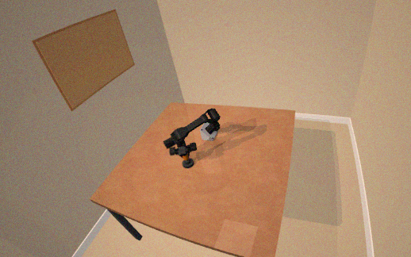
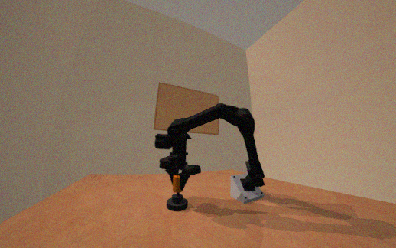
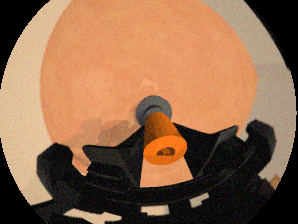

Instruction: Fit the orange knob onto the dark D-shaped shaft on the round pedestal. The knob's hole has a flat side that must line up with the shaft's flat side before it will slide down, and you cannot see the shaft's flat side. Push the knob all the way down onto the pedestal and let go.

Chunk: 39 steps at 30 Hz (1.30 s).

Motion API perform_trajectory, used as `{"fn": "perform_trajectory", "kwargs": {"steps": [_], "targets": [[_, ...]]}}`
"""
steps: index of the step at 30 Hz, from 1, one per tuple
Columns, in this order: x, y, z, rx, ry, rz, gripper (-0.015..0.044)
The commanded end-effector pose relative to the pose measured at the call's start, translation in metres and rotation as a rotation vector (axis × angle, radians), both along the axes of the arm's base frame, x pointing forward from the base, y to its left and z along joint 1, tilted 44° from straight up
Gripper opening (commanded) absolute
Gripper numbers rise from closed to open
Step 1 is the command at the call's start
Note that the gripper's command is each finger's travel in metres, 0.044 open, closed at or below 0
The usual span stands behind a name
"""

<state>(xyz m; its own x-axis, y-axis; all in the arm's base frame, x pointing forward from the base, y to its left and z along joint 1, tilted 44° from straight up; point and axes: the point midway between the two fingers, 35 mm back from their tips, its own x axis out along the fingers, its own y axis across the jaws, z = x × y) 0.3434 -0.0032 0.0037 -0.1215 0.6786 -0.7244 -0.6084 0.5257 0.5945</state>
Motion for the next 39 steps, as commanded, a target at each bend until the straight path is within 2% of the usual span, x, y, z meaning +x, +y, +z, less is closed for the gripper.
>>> {"fn": "perform_trajectory", "kwargs": {"steps": [1,35,39], "targets": [[-0.0005,0.0009,0.0,0.0,-0.013,0.01,0.0],[-0.0003,-0.002,0.0015,0.0,-0.013,0.01,0.0],[-0.0006,-0.0027,0.0017,0.011,-0.073,0.074,0.0]]}}
